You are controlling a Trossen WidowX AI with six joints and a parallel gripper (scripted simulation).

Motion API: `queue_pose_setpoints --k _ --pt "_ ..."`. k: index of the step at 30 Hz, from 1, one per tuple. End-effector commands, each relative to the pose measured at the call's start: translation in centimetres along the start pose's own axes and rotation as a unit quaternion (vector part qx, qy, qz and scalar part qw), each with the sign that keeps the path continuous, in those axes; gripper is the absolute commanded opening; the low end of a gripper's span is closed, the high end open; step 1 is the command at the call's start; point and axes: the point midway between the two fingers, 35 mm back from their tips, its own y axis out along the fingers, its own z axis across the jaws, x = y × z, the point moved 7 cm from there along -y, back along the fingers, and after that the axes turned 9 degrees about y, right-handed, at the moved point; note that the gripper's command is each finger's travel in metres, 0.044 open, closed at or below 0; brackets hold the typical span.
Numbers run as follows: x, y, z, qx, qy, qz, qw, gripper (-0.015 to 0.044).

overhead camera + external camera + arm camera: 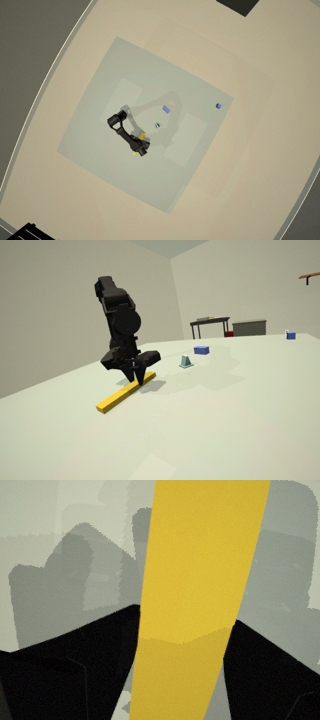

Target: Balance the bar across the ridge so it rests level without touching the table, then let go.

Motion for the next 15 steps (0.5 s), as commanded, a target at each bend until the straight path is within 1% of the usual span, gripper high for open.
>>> queue_pose_setpoints --k 1,3,4,15 --pt "0.0 0.0 0.0 0.000 0.000 0.000 1.000 0.0058" --pt "0.0 -0.4 0.1 0.000 0.000 0.000 1.000 0.0006" --pt "0.0 -0.6 0.1 0.000 0.000 0.000 1.000 0.0000" --pt "0.1 -3.3 0.4 0.000 0.001 -0.001 1.000 0.0000"
